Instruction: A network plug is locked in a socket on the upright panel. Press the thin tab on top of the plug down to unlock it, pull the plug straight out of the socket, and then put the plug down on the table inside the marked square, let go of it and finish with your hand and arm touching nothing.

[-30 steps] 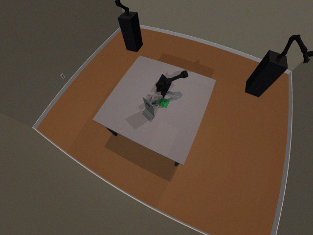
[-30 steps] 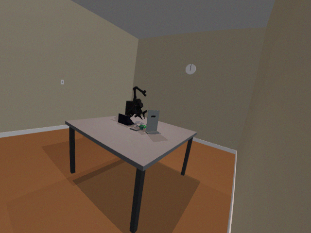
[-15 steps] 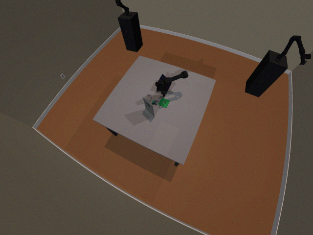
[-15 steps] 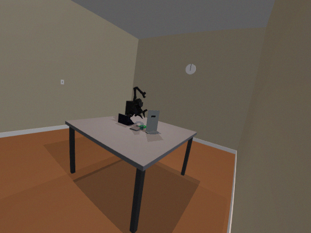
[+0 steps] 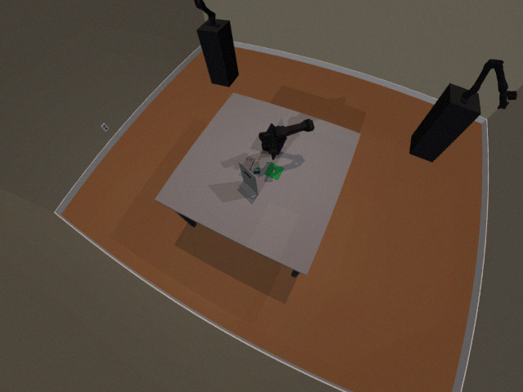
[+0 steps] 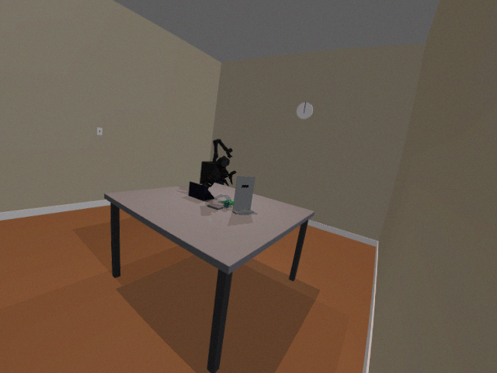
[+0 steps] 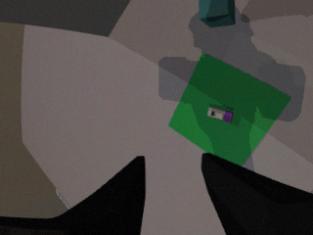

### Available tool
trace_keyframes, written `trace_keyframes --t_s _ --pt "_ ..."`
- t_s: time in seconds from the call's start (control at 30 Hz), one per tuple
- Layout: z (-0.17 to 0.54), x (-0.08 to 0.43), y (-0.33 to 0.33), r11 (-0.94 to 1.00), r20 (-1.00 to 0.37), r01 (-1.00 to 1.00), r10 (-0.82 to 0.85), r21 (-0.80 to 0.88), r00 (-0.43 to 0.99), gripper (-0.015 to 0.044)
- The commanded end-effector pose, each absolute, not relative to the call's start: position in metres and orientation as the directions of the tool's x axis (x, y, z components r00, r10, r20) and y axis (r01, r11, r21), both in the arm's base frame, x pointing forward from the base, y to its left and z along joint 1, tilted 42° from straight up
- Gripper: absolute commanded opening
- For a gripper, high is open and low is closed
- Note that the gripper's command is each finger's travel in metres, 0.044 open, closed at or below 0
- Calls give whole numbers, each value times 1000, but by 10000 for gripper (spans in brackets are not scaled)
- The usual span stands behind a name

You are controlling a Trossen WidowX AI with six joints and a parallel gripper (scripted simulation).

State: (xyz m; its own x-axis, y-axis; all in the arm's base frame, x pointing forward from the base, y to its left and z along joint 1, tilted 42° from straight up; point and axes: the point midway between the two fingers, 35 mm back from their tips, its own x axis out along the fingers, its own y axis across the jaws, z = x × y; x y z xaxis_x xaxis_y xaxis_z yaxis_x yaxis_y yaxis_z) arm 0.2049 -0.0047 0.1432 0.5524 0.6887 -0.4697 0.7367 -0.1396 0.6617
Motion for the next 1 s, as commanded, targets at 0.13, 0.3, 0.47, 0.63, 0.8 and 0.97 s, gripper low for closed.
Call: trace_keyframes --t_s 0.13,0.3,0.47,0.63,0.8,0.97 --pt "162 204 -22 -153 -480 741 672 654 563 156" --pt "174 202 -32 -162 -482 740 665 652 571 156" --pt "186 200 -40 -172 -483 739 658 651 578 156" --pt "197 198 -48 -181 -482 738 652 651 585 156" --pt "197 197 -48 -181 -482 737 652 651 585 261" --pt "197 197 -48 -181 -482 737 652 651 585 392"
